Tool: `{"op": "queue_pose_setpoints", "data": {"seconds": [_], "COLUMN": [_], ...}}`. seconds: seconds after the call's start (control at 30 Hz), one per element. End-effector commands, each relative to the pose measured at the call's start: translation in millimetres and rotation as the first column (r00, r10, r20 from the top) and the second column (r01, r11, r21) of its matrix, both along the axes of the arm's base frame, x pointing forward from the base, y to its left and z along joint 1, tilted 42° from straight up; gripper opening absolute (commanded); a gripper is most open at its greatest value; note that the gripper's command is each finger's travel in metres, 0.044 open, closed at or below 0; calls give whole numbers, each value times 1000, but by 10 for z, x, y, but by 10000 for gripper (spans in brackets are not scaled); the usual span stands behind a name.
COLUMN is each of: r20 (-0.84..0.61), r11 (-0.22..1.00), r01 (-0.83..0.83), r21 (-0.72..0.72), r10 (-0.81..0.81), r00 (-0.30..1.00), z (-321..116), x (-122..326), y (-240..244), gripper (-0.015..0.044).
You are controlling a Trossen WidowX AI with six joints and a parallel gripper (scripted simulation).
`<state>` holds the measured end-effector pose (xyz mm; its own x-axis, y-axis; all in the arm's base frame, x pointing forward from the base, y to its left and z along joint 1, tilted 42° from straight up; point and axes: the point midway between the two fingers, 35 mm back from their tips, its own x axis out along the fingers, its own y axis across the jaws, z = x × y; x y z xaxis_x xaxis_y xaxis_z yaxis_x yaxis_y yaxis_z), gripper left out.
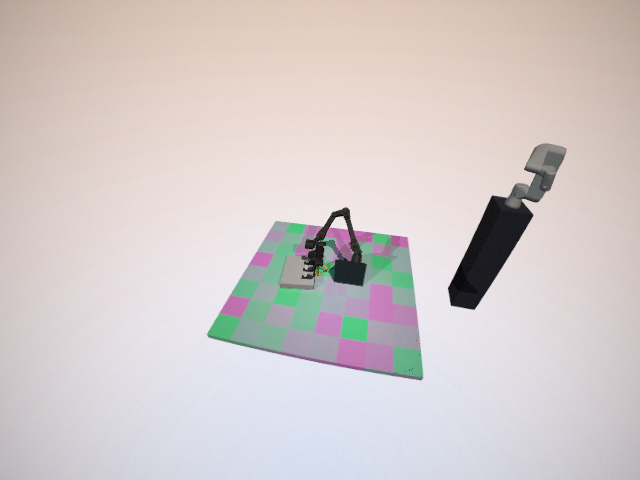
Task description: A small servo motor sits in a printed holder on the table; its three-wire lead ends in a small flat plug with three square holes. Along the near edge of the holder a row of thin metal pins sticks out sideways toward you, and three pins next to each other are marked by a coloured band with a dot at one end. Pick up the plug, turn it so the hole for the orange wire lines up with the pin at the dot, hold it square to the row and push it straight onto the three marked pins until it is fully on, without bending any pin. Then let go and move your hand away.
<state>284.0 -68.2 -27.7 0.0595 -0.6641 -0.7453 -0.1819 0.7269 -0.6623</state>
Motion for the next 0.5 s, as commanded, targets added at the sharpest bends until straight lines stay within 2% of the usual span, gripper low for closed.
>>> {"op": "queue_pose_setpoints", "data": {"seconds": [0.0,0.2,0.47], "r20": [6,6,6], "r11": [1000,1000,1000], "r01": [1,1,1], "r21": [5,5,4], "r10": [-1,-1,-1], "r00": [1000,1000,1000], "z": [-2,-2,-4], "x": [42,77,38], "y": [18,29,-13], "gripper": [0,0,210]}}
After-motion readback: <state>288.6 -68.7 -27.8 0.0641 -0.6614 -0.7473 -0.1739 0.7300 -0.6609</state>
